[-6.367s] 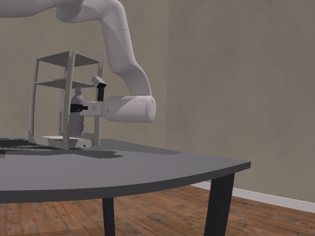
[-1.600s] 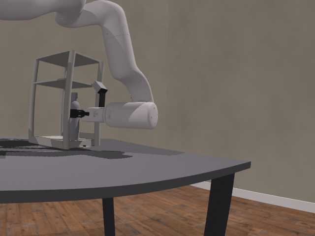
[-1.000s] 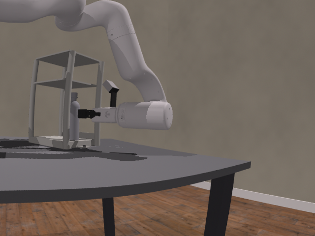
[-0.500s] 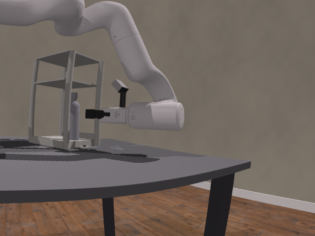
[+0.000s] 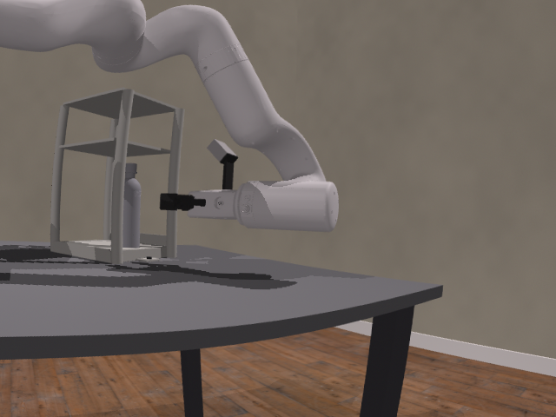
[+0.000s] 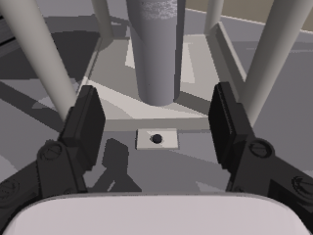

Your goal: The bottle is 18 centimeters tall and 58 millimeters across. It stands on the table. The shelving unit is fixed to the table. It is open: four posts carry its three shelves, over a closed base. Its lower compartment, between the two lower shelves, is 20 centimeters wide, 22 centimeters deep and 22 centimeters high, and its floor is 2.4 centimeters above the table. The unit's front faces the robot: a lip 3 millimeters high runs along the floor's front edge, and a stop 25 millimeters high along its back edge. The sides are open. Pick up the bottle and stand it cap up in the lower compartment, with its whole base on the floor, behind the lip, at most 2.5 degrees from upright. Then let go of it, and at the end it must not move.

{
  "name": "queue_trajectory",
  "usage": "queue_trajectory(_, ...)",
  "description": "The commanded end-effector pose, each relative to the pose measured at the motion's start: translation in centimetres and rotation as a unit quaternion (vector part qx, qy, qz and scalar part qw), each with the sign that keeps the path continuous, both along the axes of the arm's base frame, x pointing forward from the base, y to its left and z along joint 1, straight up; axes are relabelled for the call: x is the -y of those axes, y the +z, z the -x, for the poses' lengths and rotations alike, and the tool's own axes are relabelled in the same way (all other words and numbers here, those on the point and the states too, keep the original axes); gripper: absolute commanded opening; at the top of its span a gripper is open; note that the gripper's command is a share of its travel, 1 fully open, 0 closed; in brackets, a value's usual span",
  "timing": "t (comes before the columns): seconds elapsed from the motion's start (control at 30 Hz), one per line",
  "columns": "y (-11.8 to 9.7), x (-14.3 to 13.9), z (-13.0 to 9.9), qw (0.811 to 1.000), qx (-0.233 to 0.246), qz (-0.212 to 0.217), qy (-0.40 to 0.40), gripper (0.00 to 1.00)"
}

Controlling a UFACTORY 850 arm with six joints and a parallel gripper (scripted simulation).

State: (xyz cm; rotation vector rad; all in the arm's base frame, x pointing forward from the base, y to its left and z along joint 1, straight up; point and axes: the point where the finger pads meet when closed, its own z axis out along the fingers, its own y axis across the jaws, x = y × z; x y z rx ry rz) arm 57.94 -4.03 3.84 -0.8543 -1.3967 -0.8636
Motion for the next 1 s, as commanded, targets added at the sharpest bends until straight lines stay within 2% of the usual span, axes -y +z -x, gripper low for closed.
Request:
queue_trajectory(0.0,0.1,0.29,-0.22,1.0,0.001,0.0,0.0,0.81)
queue_trajectory(0.97,0.2,0.91,-0.53,1.0,0.001,0.0,0.0,0.81)
